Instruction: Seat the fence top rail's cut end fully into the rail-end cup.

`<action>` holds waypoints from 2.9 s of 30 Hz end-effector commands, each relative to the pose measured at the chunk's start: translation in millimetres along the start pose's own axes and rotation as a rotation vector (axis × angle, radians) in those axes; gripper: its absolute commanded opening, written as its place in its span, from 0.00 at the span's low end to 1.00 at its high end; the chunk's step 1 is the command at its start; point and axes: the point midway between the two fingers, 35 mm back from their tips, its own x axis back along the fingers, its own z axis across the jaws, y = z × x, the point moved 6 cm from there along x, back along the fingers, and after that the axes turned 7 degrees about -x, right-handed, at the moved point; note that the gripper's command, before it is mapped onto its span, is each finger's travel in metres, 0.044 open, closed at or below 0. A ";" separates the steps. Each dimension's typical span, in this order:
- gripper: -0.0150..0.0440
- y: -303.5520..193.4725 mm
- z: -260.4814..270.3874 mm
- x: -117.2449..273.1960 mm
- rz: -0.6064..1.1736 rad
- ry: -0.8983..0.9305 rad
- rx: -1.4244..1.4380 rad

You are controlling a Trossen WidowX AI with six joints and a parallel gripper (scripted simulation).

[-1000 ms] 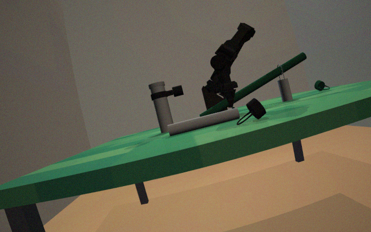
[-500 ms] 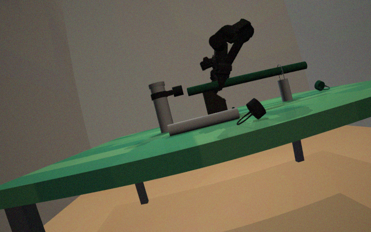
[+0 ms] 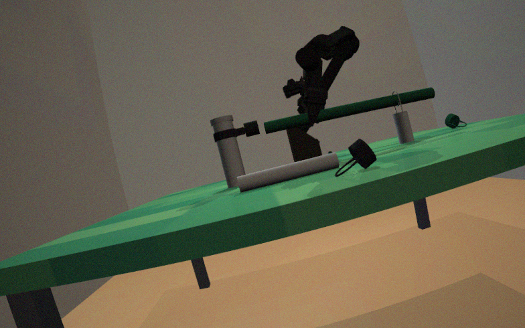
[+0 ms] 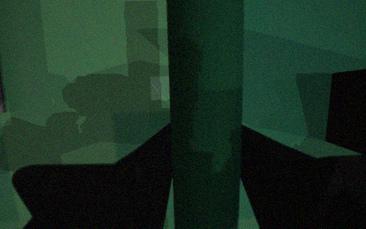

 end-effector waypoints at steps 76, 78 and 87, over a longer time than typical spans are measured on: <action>0.25 26.2 5.6 -0.9 0.011 -0.012 0.009; 0.25 26.2 5.6 -0.9 0.011 -0.012 0.009; 0.25 21.8 5.5 -2.0 0.025 -0.017 0.010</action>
